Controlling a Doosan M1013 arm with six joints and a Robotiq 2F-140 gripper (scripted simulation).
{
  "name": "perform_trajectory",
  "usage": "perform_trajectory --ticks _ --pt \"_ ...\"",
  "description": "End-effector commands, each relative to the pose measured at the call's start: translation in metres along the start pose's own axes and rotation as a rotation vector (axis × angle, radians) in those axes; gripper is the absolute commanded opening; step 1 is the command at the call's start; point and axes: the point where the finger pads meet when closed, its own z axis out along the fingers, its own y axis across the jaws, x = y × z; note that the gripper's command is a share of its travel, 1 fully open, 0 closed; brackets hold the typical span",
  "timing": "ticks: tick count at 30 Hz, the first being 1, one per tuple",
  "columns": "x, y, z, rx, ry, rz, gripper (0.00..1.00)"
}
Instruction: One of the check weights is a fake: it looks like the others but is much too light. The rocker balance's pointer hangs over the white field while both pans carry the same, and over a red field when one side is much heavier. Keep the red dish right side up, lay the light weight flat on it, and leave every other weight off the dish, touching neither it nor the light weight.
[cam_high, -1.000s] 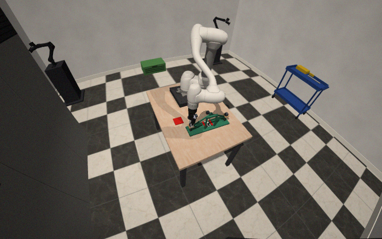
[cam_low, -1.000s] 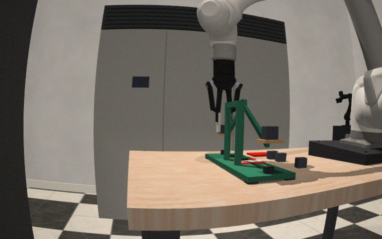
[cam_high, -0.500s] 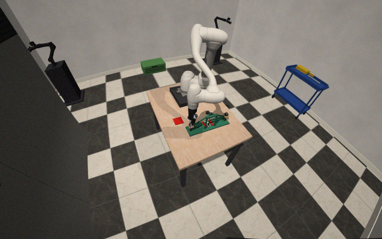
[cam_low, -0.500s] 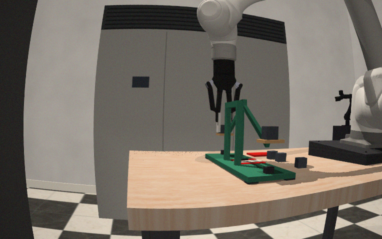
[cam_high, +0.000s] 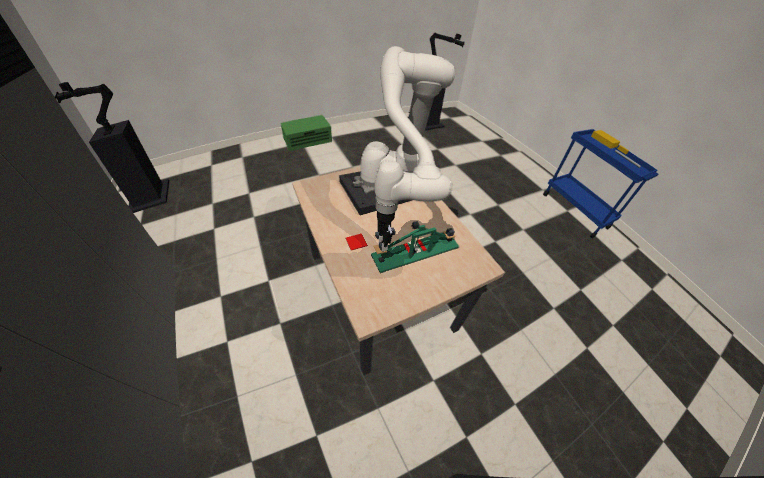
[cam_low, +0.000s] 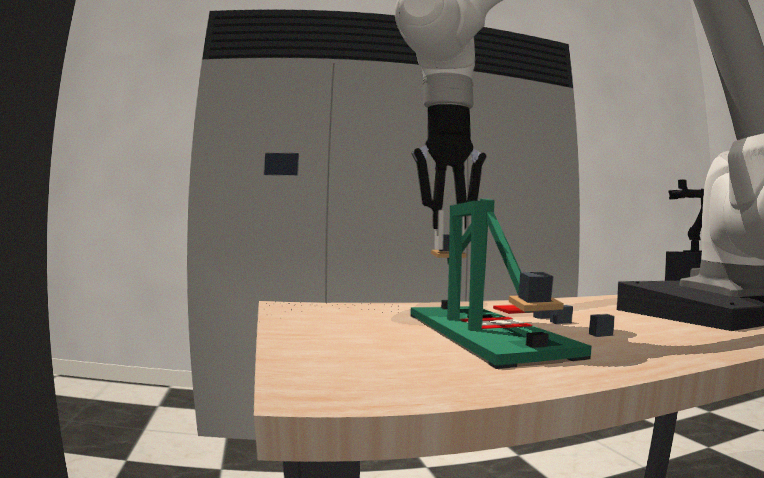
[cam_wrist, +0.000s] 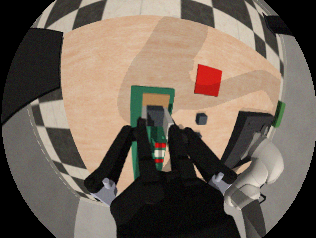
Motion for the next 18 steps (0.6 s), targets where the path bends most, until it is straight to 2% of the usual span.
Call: perform_trajectory --ticks 1,7,18 --pt "-0.002 -0.002 -0.023 0.003 -0.002 0.003 0.24" --pt "-0.002 -0.002 -0.041 0.003 -0.002 0.003 0.24" --pt "-0.002 -0.002 -0.042 0.003 -0.002 0.003 0.24"
